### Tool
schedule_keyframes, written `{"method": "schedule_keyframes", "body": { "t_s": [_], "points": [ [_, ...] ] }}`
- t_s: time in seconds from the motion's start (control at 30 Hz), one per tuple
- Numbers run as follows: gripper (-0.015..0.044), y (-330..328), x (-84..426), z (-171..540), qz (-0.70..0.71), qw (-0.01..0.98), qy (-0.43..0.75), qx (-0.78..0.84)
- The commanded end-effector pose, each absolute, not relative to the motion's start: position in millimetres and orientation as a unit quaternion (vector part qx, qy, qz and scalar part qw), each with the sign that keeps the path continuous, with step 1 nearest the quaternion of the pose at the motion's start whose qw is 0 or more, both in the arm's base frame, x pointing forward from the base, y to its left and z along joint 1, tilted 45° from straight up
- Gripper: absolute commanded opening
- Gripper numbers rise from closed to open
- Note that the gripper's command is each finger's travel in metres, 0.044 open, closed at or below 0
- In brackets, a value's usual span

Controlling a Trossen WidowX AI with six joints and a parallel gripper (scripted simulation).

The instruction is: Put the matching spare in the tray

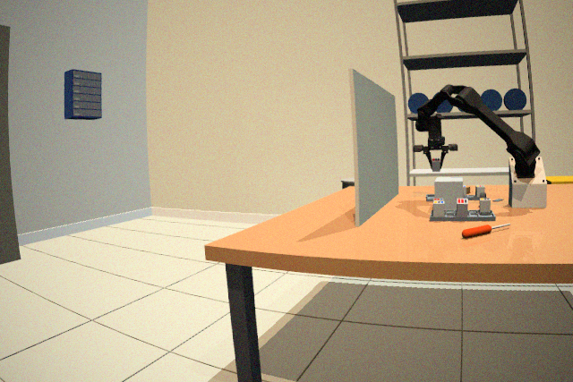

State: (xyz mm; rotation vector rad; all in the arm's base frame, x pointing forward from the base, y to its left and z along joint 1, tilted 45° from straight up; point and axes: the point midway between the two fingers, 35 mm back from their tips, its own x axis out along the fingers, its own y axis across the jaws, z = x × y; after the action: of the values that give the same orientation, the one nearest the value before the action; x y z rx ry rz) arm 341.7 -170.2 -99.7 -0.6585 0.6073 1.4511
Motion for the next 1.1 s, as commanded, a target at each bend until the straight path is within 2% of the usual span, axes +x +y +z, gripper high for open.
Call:
{"method": "schedule_keyframes", "body": {
  "t_s": [0.0, 1.07],
  "points": [
    [0.0000, -167.5, 342.1, -103.0, 0.639, 0.660, 0.269, -0.288],
    [0.0000, -145.7, 344.1, -125.6, 0.639, 0.661, 0.268, -0.288]
  ]
}}
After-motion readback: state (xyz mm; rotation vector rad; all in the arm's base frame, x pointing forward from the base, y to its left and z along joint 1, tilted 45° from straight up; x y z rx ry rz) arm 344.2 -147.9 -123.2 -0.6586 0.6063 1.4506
